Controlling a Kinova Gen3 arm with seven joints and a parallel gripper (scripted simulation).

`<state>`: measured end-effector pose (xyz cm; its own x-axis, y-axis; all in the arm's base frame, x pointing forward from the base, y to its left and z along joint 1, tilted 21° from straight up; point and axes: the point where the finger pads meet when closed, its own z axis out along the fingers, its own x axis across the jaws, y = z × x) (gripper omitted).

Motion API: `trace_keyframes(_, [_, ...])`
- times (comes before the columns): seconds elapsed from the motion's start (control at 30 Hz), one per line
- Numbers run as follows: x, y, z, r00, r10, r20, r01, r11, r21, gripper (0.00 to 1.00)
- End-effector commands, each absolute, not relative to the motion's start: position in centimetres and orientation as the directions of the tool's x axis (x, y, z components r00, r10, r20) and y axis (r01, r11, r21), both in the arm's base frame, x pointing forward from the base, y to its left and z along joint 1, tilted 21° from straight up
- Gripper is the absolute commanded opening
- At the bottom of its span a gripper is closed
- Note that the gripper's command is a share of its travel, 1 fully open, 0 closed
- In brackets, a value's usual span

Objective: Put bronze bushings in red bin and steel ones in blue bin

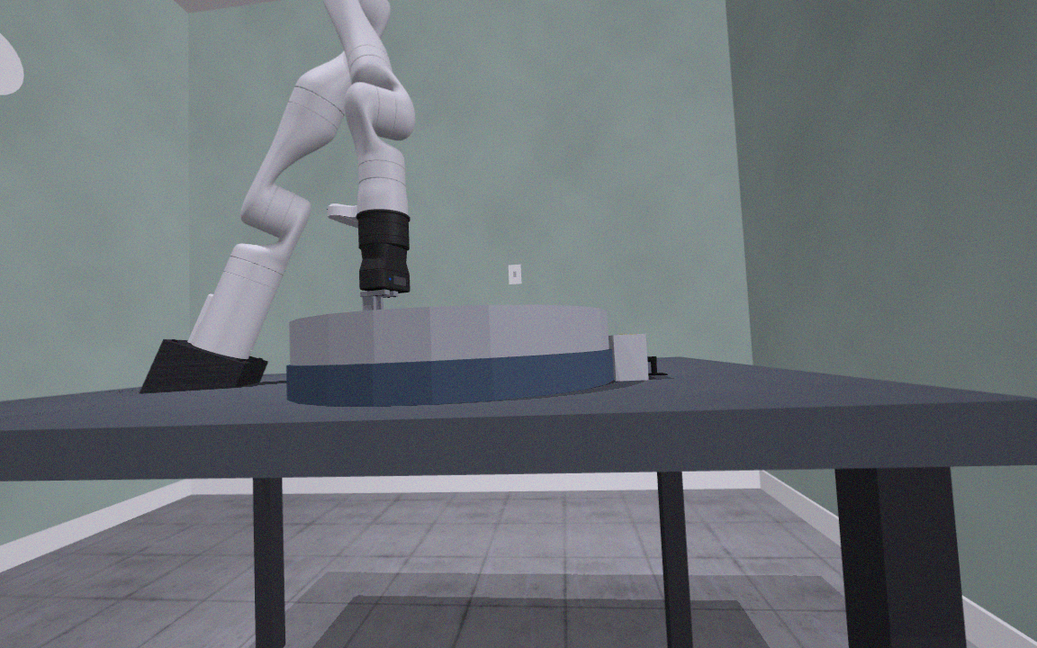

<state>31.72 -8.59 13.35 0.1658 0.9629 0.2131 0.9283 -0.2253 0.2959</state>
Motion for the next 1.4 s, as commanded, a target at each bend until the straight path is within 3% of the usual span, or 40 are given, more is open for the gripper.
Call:
trace_keyframes(0.0, [31.7,-8.7,13.5,0.166,0.963,0.212,0.928,-0.226,0.298,0.0])
trace_keyframes(1.37, [31.3,-8.8,14.5,0.166,0.963,0.212,0.928,-0.226,0.298,0.0])
